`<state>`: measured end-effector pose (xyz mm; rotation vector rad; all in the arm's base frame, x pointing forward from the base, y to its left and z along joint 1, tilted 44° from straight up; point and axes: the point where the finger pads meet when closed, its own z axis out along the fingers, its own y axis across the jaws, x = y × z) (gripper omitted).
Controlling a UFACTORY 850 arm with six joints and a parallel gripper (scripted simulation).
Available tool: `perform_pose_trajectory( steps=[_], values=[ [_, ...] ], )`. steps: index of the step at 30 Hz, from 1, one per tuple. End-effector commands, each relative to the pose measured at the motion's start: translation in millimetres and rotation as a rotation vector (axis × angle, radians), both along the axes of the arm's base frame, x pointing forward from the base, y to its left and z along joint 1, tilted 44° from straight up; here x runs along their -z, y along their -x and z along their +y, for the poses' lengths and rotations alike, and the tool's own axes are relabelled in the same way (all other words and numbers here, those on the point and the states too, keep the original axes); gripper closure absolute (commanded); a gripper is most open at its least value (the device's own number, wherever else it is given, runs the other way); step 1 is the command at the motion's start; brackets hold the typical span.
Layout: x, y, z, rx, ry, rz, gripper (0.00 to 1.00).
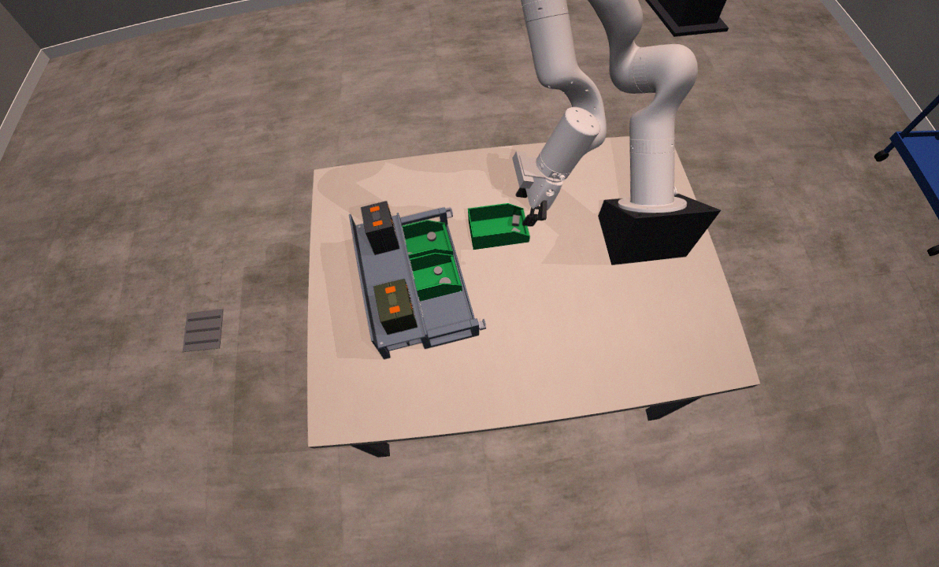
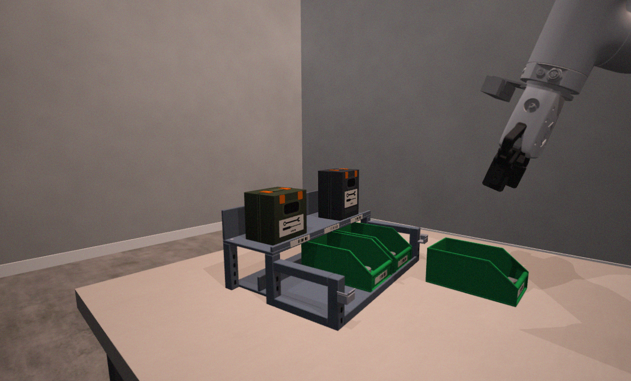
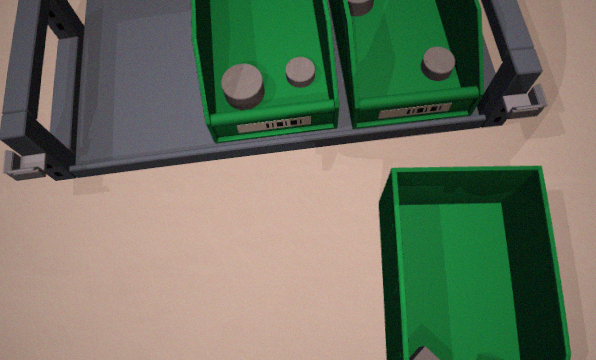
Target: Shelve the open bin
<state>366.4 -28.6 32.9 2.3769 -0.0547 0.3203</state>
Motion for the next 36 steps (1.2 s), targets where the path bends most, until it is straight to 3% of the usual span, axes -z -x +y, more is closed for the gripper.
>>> perform_pose_trajectory(
  steps=[1, 36],
  values=[
    [-0.1, -0.6, 0.5, -0.001, 0.000, -0.001, 0.00],
    [-11.3, -5.3, -8.2, -0.001, -0.001, -0.001, 0.00]
  ],
)
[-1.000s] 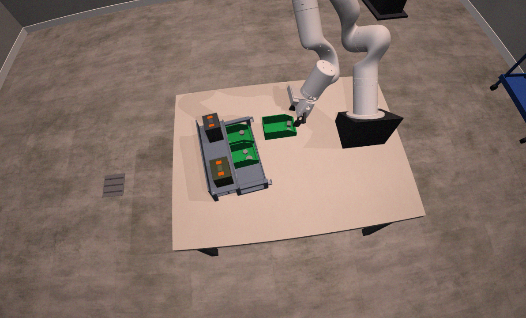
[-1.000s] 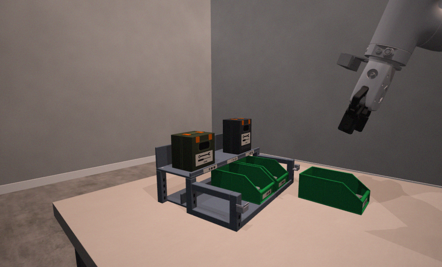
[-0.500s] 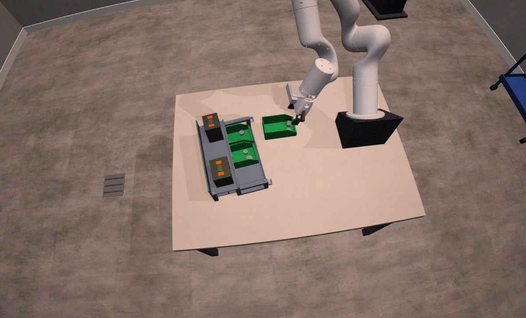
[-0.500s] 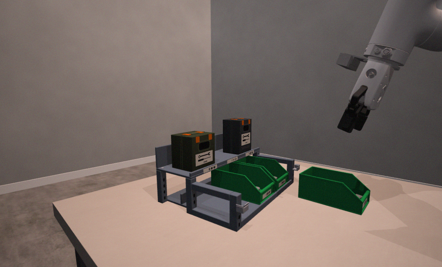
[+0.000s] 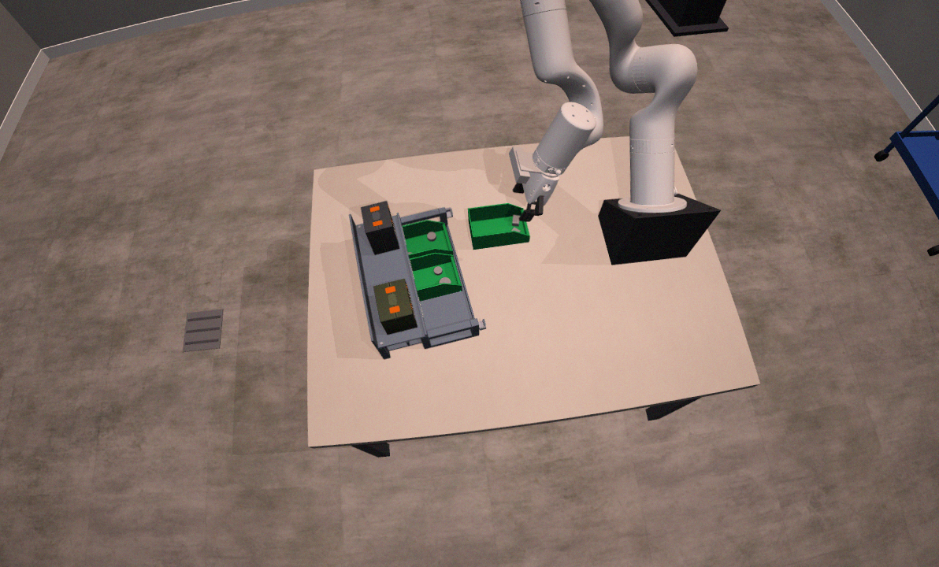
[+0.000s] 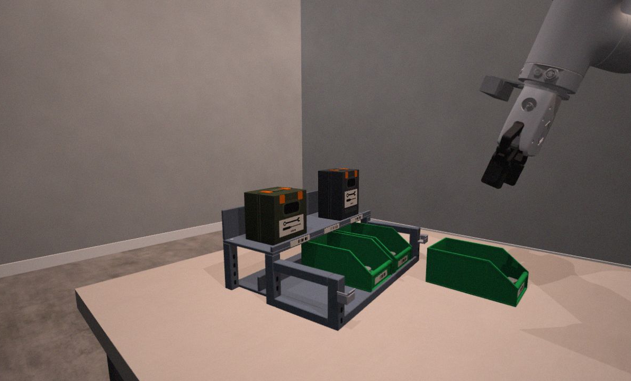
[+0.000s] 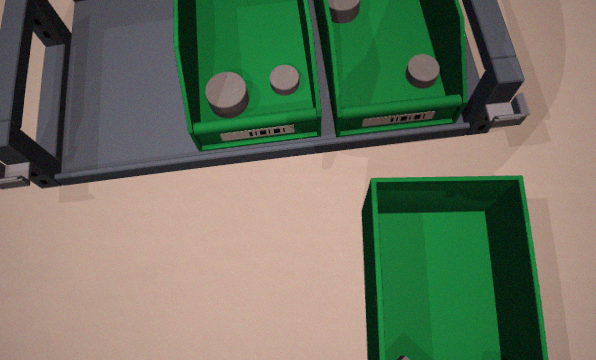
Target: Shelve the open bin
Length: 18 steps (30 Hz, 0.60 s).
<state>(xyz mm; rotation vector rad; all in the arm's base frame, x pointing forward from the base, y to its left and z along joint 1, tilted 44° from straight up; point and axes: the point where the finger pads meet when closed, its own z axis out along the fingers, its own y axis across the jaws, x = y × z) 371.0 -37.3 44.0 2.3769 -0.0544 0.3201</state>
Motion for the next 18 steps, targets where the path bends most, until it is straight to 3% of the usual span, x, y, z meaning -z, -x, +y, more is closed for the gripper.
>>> perform_pose_trajectory(
  steps=[1, 18],
  values=[
    [-0.2, -0.7, 0.4, 0.000, 0.000, -0.001, 0.00],
    [-2.1, -1.5, -1.0, 0.000, 0.000, -0.001, 0.00]
  ],
)
